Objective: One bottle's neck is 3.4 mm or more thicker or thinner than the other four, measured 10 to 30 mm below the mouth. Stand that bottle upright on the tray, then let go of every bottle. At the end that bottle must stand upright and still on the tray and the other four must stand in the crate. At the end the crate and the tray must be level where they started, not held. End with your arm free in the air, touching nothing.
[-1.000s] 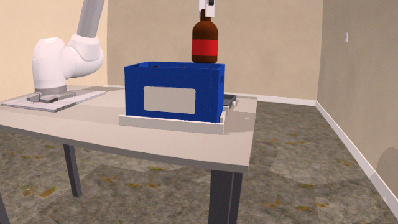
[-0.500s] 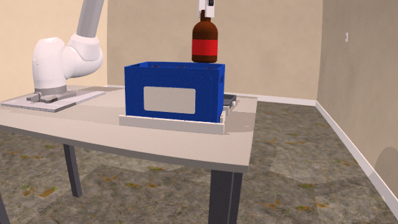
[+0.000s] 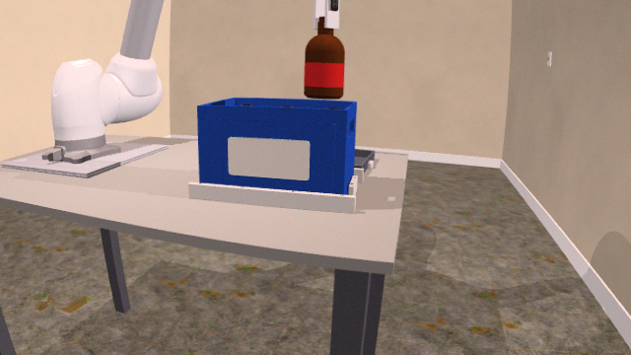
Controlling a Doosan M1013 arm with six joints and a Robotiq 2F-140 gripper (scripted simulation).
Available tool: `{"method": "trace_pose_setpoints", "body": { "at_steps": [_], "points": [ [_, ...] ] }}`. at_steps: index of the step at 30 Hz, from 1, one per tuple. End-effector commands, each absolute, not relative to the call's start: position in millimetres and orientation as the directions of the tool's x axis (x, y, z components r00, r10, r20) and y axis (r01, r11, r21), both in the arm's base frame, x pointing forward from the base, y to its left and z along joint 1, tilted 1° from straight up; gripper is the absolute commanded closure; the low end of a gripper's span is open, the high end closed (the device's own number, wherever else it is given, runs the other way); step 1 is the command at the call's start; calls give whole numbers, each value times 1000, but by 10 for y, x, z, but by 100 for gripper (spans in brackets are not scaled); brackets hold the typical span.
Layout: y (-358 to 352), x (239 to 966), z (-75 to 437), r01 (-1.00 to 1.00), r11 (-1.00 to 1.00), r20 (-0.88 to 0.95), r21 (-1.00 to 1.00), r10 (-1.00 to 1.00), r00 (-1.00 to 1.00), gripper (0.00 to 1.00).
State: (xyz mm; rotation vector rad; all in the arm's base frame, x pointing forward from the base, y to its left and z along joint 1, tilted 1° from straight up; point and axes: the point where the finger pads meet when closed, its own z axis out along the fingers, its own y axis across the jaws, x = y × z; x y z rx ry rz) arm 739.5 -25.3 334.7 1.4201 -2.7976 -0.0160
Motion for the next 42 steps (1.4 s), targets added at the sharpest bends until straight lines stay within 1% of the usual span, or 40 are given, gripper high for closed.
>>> {"method": "trace_pose_setpoints", "body": {
  "at_steps": [1,42],
  "points": [
    [-215,7382,3349,-807,590,-1,11,-807,-590,100],
    [536,7127,3357,-807,590,-1,11,-807,-590,100]
  ]
}}
